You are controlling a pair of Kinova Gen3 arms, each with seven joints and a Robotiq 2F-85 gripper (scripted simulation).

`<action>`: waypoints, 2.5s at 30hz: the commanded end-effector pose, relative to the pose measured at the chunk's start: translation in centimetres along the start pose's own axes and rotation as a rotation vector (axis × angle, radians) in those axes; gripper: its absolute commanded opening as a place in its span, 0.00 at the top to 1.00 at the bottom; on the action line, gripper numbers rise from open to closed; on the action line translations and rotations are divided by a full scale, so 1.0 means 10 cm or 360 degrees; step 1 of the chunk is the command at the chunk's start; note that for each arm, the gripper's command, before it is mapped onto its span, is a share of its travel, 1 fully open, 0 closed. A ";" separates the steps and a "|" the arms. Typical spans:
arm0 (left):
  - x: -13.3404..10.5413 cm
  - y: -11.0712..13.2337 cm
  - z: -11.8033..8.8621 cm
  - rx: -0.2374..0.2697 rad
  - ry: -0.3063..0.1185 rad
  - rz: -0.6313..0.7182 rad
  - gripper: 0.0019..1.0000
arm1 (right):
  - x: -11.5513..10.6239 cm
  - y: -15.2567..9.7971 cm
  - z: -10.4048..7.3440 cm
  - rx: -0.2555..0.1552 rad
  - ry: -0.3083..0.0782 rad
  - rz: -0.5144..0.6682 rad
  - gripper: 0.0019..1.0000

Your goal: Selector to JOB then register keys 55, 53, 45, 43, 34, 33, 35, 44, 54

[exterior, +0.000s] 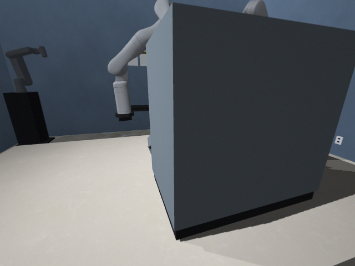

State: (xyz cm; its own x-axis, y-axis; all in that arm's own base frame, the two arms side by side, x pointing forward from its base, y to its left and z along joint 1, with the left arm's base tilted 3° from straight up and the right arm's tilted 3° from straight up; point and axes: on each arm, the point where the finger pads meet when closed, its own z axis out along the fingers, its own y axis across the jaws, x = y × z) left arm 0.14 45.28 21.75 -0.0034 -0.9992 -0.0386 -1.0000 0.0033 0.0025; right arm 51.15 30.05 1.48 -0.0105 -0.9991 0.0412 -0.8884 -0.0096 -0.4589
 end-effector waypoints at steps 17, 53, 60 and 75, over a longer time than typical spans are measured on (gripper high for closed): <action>0.00 0.00 -0.01 0.0000 -0.0003 0.0000 0.00 | 0.00 -0.01 0.00 0.0002 -0.0002 0.0001 0.90; 0.00 0.00 -0.01 0.0000 -0.0003 0.0000 0.00 | 0.00 -0.01 0.00 0.0002 -0.0002 0.0001 0.90; 0.00 0.00 -0.01 0.0000 -0.0003 0.0000 0.00 | 0.00 -0.01 -0.05 0.0002 -0.0002 0.0001 0.90; 0.00 0.00 -0.01 0.0000 -0.0003 0.0000 0.00 | 0.00 -0.01 -0.26 0.0002 -0.0002 0.0001 0.90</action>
State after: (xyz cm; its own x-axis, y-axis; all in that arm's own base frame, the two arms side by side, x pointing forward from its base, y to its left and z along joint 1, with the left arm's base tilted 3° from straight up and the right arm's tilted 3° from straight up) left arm 0.14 45.28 21.75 -0.0034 -0.9992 -0.0386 -1.0000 0.0033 0.0025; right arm 50.15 30.14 3.40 -0.0105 -0.9991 0.0411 -0.8884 -0.0096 -0.4589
